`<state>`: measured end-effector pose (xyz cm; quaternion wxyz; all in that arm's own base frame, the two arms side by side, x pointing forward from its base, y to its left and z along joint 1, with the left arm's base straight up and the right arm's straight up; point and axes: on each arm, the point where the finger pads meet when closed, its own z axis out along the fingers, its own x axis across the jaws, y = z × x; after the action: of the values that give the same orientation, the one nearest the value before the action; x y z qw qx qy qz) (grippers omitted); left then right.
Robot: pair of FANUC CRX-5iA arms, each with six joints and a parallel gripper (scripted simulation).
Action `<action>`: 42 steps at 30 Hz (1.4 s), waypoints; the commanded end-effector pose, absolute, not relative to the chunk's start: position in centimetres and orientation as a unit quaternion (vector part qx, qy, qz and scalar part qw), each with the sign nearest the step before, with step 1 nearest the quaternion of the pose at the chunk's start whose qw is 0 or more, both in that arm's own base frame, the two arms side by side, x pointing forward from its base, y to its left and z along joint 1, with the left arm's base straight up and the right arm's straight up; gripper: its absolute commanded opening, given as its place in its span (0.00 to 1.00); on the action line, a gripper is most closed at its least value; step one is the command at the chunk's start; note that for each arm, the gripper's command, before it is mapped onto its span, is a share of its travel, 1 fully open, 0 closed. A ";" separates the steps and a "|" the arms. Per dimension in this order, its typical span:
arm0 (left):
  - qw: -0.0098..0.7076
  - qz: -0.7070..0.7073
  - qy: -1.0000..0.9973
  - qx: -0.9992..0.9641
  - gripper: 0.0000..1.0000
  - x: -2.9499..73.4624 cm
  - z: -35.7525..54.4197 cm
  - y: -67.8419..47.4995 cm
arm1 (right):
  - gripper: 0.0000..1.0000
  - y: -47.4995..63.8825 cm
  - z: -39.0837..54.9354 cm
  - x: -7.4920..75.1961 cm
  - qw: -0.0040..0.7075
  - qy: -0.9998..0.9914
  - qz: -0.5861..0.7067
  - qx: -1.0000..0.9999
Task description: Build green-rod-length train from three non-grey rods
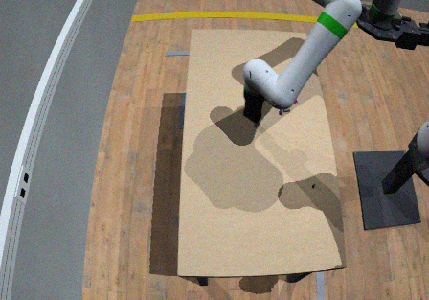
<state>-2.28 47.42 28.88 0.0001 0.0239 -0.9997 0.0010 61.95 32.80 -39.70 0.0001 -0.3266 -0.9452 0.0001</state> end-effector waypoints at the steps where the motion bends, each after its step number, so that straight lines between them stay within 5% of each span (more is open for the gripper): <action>1: 0.000 0.000 -1.000 0.024 1.00 -2.3 29.0 47.4 | 0.24 32.9 -39.6 62.1 -0.001 -0.945 -0.001 -0.327; 42: 0.000 0.000 -1.000 0.024 1.00 -2.3 29.0 47.4 | 0.24 32.9 -40.7 62.1 -0.001 -0.945 -0.001 -0.327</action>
<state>-2.28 47.42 28.88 0.0001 0.0239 -0.9997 0.0010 61.94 32.79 -40.84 0.0002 -0.3266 -0.9452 0.0002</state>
